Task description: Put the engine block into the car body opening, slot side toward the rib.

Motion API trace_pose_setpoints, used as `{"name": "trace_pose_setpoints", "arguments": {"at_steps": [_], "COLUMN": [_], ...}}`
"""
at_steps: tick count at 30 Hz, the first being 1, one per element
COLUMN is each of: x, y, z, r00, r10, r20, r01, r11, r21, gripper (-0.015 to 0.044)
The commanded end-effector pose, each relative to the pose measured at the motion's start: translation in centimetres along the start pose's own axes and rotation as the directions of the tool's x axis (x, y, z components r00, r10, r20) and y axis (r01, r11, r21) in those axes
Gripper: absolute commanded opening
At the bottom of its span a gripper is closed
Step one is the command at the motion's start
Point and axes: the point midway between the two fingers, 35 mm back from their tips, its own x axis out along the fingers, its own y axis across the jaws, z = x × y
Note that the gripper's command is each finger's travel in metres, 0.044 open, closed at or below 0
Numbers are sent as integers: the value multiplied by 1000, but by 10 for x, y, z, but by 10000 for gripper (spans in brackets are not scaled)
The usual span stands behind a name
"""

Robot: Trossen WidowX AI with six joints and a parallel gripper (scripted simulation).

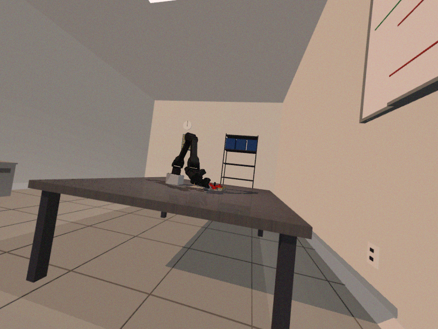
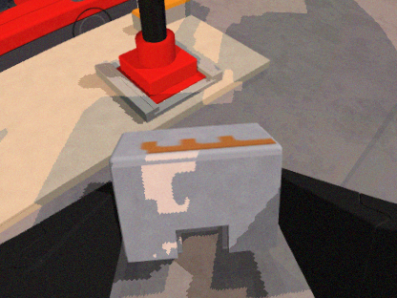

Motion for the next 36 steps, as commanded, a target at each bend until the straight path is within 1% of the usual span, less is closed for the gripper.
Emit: {"name": "trace_pose_setpoints", "arguments": {"at_steps": [1, 11, 28, 33, 36], "x": [2, 2, 0, 0, -10], "y": [0, 0, 0, 0, 0], "z": [-3, -3, 0, 0, 3], "r00": [1000, 1000, 1000, 1000, 1000], "r10": [4, 4, 0, 0, 3], "r20": [-7, -7, 0, 0, -7], "r01": [-3, -3, 0, 0, -3], "r11": [1000, 1000, 1000, 1000, 1000], "r21": [3, 3, -1, -1, 3], "gripper": [0, 0, 440, 440, 440]}}
